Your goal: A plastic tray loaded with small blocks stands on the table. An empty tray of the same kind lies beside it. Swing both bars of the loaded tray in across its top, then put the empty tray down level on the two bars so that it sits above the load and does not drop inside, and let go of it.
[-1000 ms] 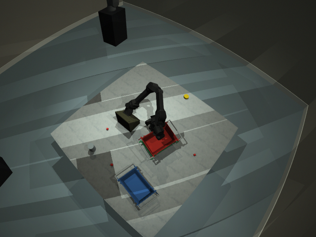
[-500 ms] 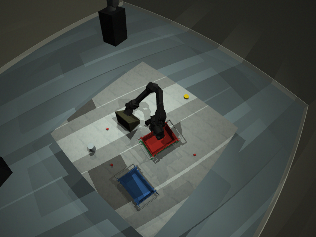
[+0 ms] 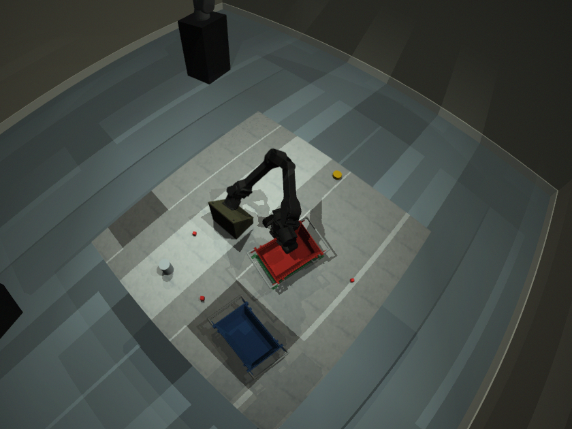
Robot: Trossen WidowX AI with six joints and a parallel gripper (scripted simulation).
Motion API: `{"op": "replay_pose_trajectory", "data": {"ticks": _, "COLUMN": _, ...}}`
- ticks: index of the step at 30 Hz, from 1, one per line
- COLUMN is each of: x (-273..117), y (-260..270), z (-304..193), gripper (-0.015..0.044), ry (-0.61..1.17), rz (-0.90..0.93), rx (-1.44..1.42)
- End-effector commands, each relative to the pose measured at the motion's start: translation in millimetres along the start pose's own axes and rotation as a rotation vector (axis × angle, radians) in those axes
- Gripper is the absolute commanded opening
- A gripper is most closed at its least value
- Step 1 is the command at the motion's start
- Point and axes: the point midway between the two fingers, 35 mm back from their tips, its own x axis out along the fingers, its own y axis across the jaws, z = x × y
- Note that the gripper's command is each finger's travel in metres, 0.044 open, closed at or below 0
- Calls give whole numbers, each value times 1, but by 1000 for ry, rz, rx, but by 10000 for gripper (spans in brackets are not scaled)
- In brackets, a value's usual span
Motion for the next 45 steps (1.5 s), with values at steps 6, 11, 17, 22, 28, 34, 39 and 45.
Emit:
{"op": "replay_pose_trajectory", "data": {"ticks": 6, "x": 5, "y": 4, "z": 2, "gripper": 0, "ry": 1, "rz": 21, "rx": 2}}
{"op": "replay_pose_trajectory", "data": {"ticks": 11, "x": 5, "y": 4, "z": 2, "gripper": 0, "ry": 1, "rz": 21, "rx": 2}}
{"op": "replay_pose_trajectory", "data": {"ticks": 17, "x": 5, "y": 4, "z": 2, "gripper": 0, "ry": 1, "rz": 21, "rx": 2}}
{"op": "replay_pose_trajectory", "data": {"ticks": 22, "x": 5, "y": 4, "z": 2, "gripper": 0, "ry": 1, "rz": 21, "rx": 2}}
{"op": "replay_pose_trajectory", "data": {"ticks": 28, "x": 7, "y": 4, "z": 1, "gripper": 0, "ry": 0, "rz": 12, "rx": 1}}
{"op": "replay_pose_trajectory", "data": {"ticks": 34, "x": 12, "y": 7, "z": 2, "gripper": 0, "ry": 1, "rz": 21, "rx": 3}}
{"op": "replay_pose_trajectory", "data": {"ticks": 39, "x": 12, "y": 7, "z": 2, "gripper": 0, "ry": 1, "rz": 21, "rx": 3}}
{"op": "replay_pose_trajectory", "data": {"ticks": 45, "x": 12, "y": 7, "z": 2, "gripper": 0, "ry": 1, "rz": 21, "rx": 3}}
